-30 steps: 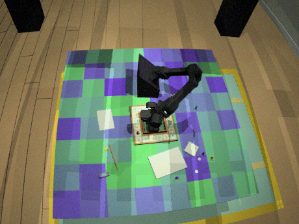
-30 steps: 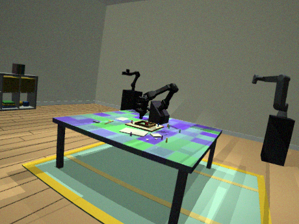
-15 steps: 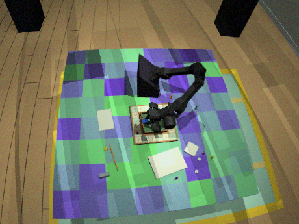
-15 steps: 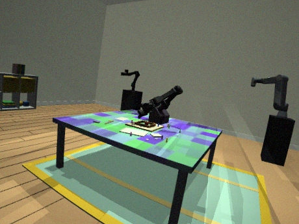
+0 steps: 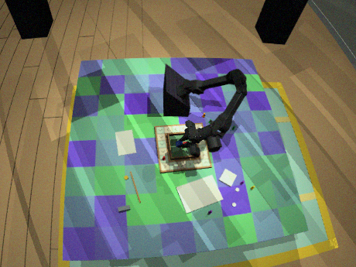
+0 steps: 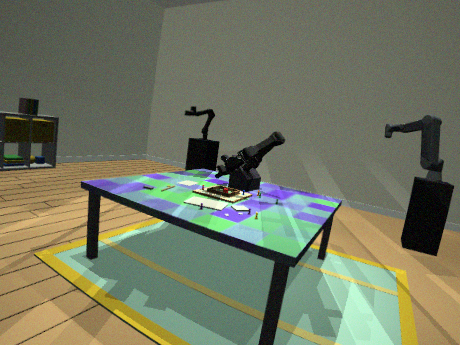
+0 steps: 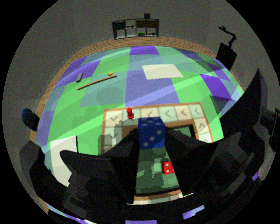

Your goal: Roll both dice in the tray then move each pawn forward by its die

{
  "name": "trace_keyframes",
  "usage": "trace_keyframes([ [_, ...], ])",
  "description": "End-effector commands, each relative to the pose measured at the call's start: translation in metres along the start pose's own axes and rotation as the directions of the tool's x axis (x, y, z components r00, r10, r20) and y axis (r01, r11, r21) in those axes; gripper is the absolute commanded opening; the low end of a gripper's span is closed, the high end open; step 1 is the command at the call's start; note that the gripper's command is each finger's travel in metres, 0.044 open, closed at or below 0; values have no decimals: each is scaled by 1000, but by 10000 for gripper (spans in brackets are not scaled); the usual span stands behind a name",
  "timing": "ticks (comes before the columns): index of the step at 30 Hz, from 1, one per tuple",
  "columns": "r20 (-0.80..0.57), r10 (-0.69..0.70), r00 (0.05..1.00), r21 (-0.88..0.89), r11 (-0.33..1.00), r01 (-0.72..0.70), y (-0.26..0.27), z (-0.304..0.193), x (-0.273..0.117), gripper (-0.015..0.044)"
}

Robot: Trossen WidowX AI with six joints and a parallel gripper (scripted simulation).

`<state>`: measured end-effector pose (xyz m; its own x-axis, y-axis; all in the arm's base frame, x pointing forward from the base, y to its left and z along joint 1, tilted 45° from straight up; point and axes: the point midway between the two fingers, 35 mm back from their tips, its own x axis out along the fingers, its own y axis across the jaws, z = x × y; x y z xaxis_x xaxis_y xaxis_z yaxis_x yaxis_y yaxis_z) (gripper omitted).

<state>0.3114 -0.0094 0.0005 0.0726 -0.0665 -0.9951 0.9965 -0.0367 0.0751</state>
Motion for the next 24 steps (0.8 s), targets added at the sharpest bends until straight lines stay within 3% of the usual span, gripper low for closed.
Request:
trace_keyframes([
  [1, 9, -5, 1000, 3, 1000, 5, -3, 1, -4, 0],
  [22, 2, -8, 1000, 0, 1000, 8, -2, 0, -4, 0],
  [24, 2, -8, 1000, 0, 1000, 8, -2, 0, -4, 53],
])
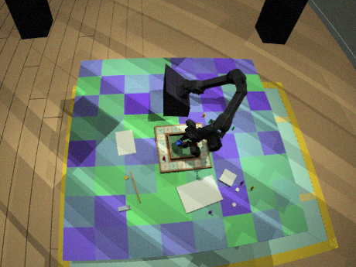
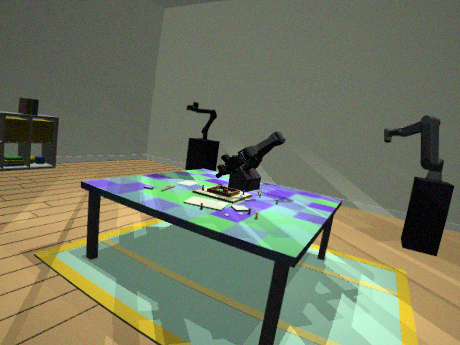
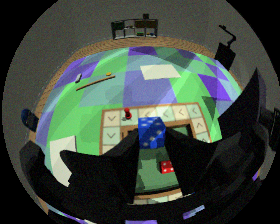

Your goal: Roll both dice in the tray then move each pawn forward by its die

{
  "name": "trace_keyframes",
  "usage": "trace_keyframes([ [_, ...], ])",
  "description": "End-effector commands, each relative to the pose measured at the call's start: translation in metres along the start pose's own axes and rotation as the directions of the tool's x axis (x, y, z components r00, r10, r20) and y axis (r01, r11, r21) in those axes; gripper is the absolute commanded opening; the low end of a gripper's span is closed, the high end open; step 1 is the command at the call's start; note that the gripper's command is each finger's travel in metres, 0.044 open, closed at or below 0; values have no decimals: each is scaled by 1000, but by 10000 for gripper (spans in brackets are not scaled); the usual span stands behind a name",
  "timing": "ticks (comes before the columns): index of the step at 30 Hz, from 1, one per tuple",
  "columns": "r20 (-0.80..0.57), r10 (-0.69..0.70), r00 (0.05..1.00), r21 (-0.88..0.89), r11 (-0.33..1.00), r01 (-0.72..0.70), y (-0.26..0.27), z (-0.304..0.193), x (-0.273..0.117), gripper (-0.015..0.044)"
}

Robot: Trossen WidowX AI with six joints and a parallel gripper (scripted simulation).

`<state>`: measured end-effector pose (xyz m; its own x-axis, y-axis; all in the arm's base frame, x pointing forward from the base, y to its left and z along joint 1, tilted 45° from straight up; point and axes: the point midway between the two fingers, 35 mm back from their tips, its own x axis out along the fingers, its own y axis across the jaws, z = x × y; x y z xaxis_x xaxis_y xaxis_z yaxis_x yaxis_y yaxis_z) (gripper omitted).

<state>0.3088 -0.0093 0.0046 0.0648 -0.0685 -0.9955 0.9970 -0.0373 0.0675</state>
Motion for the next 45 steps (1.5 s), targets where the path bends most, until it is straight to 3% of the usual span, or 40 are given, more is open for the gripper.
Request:
trace_keyframes([
  [1, 0, 0, 1000, 0, 1000, 0, 0, 0, 0, 79],
  [15, 9, 2, 1000, 3, 1000, -2, -3, 30, -27, 440],
  [17, -47, -21, 999, -8, 1000, 21, -4, 28, -21, 440],
  [20, -306, -86, 948, -49, 996, 75, -7, 20, 1, 440],
  [24, -650, -48, 759, -34, 999, 34, -3, 15, 17, 440],
  [26, -734, -2, 679, -2, 1000, 1, 0, 16, 19, 440],
  [32, -744, 5, 669, 3, 1000, -3, 0, 17, 19, 440],
  [33, -689, -26, 725, -10, 1000, 26, -4, 19, 19, 440],
  [35, -689, -25, 724, -21, 1000, 15, -4, 19, 19, 414],
  [40, -698, -21, 715, -300, 916, -267, 5, 24, 31, 282],
  [43, -705, -17, 709, -464, 767, -443, 11, 28, 39, 204],
  [45, -709, -15, 705, -553, 633, -543, 15, 31, 45, 200],
])
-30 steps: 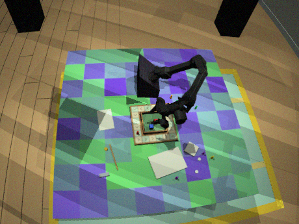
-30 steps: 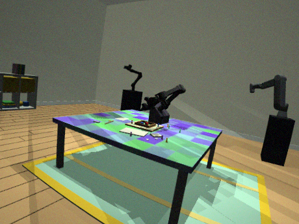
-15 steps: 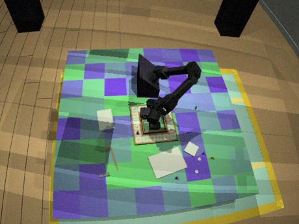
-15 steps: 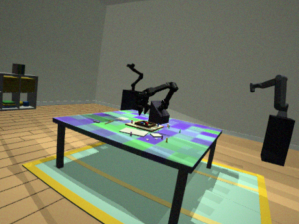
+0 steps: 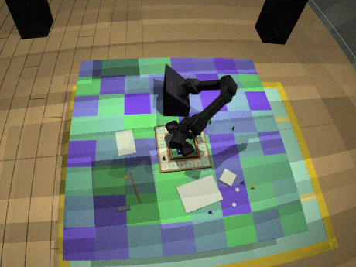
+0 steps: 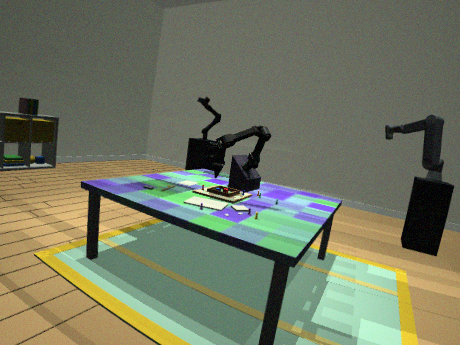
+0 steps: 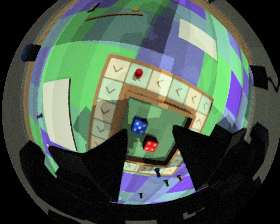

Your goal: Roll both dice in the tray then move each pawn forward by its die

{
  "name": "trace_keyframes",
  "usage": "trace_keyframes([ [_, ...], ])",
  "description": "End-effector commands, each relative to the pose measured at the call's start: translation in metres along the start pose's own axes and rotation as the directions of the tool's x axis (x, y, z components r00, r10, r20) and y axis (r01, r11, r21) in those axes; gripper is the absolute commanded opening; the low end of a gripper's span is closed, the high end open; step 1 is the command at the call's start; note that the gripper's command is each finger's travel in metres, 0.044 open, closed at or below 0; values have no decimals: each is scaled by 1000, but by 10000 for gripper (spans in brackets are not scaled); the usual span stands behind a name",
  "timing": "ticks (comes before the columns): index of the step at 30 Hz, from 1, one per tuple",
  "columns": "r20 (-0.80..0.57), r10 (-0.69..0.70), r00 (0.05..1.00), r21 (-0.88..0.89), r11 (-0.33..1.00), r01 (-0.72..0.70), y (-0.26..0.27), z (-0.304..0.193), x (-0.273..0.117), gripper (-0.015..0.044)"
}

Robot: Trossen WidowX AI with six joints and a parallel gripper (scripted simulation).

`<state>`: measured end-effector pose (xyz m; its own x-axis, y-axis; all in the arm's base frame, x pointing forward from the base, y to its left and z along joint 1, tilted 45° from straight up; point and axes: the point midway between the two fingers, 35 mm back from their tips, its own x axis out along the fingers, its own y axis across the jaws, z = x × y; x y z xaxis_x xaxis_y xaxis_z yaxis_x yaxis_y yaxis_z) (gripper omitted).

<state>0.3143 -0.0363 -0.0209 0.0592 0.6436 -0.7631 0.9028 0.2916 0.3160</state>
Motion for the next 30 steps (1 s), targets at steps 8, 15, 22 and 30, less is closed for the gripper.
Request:
trace_keyframes([
  [8, -34, 26, 999, -913, 405, -42, 4, 47, 20, 200],
  [15, -43, 38, 998, -996, 71, -46, 4, 60, 26, 200],
  [22, -50, 48, 998, -961, -273, -35, 3, 71, 32, 200],
  [30, -51, 49, 997, -937, -348, -31, 3, 73, 32, 200],
])
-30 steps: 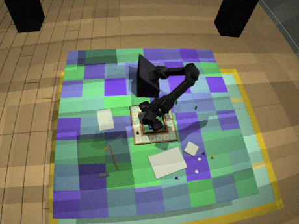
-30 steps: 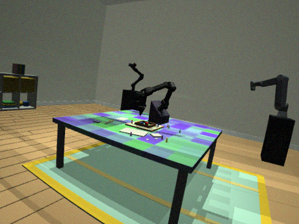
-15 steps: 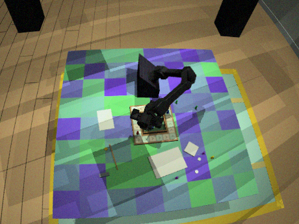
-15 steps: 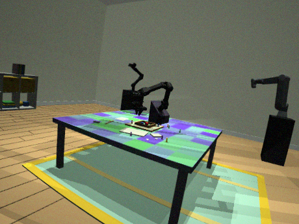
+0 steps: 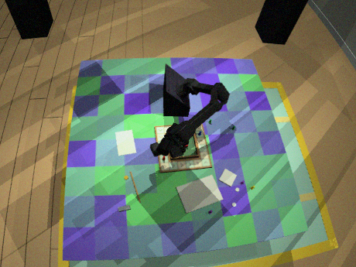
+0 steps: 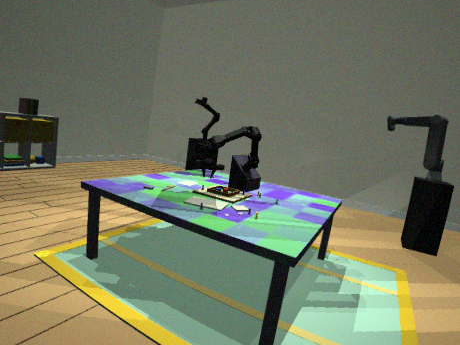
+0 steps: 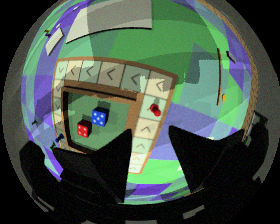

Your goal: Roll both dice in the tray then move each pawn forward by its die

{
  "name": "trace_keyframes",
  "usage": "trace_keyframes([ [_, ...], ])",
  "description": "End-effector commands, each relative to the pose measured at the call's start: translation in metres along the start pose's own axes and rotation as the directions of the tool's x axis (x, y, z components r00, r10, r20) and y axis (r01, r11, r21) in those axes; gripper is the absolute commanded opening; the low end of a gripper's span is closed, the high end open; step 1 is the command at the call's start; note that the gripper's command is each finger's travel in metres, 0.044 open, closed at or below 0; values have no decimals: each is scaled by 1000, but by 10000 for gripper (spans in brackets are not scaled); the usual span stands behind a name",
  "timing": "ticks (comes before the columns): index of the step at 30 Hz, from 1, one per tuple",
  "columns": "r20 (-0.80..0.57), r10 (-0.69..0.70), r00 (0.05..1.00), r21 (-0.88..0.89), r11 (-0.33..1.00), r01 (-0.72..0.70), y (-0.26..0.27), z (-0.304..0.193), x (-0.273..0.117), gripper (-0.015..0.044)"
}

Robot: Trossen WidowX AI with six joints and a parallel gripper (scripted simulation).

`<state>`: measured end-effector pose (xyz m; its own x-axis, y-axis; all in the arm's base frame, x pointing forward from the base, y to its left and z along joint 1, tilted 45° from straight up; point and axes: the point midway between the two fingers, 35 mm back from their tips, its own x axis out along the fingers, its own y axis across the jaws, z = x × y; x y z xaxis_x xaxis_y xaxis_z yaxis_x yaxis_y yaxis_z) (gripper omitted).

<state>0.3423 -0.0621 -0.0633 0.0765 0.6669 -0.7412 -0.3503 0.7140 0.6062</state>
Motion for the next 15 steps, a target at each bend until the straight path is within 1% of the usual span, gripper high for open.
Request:
trace_keyframes([
  [1, 17, 31, 999, -424, 905, -21, -19, 0, 14, 200],
  [15, 17, 31, 999, -424, 905, -21, -19, 2, 14, 200],
])
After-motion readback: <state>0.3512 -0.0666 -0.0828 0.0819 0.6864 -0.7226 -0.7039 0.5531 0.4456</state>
